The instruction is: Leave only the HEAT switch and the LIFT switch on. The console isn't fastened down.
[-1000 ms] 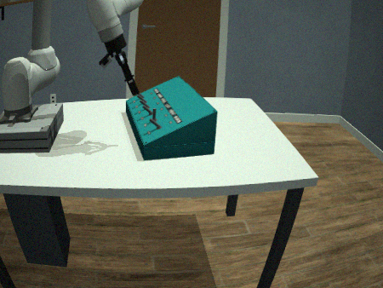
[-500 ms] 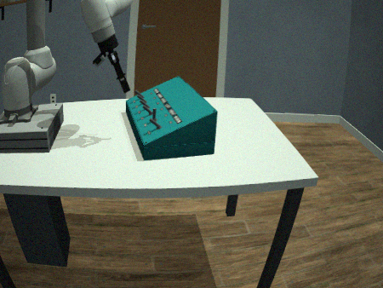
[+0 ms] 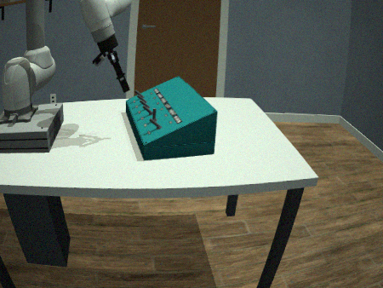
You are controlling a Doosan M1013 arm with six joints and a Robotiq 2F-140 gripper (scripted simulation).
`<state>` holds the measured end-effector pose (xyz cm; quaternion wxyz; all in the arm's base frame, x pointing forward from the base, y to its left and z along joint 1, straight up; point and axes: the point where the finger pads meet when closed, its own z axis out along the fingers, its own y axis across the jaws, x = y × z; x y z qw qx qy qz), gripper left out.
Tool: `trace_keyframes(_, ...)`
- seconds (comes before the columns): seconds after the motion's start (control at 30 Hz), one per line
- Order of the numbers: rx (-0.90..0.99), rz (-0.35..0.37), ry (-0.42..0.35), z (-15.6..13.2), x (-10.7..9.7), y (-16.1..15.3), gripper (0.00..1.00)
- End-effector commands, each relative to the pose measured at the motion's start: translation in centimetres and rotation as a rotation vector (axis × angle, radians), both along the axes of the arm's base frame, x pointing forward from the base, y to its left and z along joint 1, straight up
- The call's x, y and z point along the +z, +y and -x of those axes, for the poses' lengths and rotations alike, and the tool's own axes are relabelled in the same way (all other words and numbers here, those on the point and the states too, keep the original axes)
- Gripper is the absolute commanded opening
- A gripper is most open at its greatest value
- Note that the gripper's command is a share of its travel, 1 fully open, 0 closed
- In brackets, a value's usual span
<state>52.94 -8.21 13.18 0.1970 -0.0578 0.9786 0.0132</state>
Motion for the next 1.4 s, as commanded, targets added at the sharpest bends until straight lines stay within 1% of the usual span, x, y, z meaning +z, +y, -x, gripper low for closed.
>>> trace_keyframes(0.0, 0.000, 0.000, -0.001, 0.0, 0.1, 0.0, 0.10)
trace_keyframes(0.67, 0.000, 0.000, -0.001, 0.0, 0.0, 0.0, 0.10)
trace_keyframes(0.97, 0.000, 0.000, -0.001, -0.2, -0.3, 0.0, 0.10)
trace_keyframes(1.17, 0.000, 0.000, -0.001, -0.6, -1.2, 0.1, 0.10)
trace_keyframes(1.37, 0.000, 0.000, -0.001, -1.1, -2.6, 0.1, 0.10)
